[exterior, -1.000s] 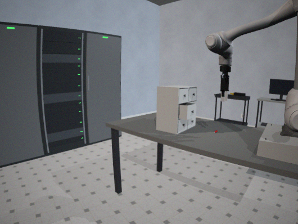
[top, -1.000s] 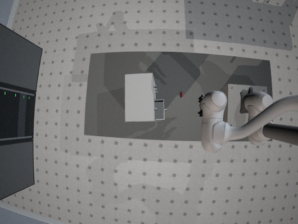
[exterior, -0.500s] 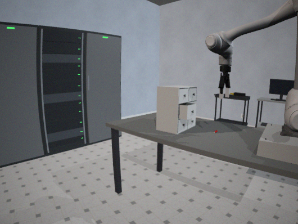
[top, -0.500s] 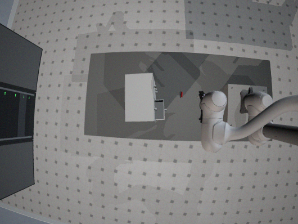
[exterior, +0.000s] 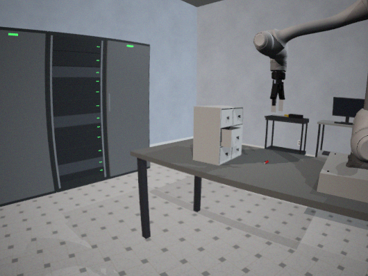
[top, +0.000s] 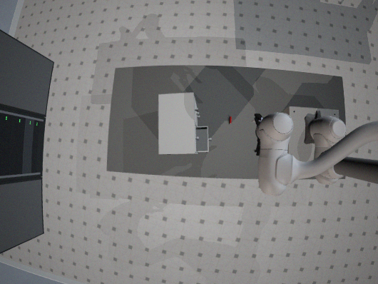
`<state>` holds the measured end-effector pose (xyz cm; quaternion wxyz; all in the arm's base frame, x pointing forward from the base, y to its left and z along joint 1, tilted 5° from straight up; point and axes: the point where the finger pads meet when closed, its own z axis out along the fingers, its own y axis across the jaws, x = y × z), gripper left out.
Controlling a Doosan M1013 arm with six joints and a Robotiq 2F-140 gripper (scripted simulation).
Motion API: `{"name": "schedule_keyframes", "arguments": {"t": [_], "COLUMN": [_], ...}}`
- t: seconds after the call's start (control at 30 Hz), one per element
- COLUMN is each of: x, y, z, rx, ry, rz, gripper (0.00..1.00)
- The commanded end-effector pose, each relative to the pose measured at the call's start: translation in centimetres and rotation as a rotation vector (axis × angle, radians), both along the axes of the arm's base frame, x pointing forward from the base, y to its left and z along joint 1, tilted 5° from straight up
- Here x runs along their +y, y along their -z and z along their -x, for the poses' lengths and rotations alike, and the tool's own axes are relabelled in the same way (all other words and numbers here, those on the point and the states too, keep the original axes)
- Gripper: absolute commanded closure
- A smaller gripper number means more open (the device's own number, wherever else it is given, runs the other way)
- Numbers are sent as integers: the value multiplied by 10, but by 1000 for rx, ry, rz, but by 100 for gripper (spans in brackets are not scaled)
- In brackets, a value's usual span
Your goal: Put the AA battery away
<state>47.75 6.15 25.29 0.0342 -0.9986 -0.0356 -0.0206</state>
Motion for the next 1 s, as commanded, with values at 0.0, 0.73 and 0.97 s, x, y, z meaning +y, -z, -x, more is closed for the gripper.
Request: {"name": "schedule_keyframes", "arguments": {"t": [0.0, 0.73, 0.97], "x": [-1, 0, 2], "y": [-19, -33, -18], "z": [1, -148, -164], "rx": [1, -9, -81], "ry": [0, 1, 5], "rz": [0, -1, -4], "gripper": [0, 0, 0]}}
